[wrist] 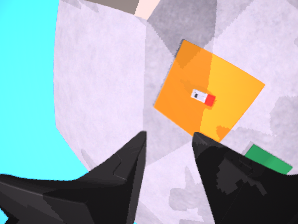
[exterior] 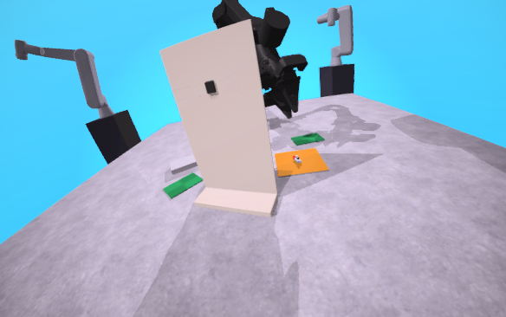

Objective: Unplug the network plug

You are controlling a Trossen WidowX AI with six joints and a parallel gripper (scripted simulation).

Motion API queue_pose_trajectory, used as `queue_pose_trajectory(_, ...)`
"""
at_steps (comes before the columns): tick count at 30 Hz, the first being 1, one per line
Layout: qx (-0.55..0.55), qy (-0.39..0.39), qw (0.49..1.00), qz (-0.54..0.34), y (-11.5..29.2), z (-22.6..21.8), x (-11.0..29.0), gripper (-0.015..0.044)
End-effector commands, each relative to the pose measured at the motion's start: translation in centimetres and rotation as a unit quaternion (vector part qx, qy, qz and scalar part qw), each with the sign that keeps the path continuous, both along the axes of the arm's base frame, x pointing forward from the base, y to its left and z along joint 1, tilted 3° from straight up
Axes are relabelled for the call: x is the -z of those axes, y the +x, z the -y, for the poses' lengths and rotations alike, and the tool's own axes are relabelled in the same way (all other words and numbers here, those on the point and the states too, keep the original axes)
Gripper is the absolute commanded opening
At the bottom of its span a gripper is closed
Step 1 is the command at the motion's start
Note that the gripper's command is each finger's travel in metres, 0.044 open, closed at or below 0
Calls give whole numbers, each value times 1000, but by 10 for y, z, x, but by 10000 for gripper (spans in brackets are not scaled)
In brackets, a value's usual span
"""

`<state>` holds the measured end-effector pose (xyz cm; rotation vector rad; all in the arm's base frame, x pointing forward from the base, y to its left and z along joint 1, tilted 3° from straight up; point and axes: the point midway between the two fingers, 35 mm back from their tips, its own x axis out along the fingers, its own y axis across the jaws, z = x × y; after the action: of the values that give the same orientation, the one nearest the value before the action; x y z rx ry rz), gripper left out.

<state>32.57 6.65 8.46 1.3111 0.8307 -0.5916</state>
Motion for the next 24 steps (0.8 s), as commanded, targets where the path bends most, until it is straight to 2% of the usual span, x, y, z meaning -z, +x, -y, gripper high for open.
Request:
queue_pose_trajectory(1, -1, 0, 1000, 5, 3, -1, -13, 156)
queue_pose_trajectory(24, 2, 1, 1000, 5, -3, -4, -97, 156)
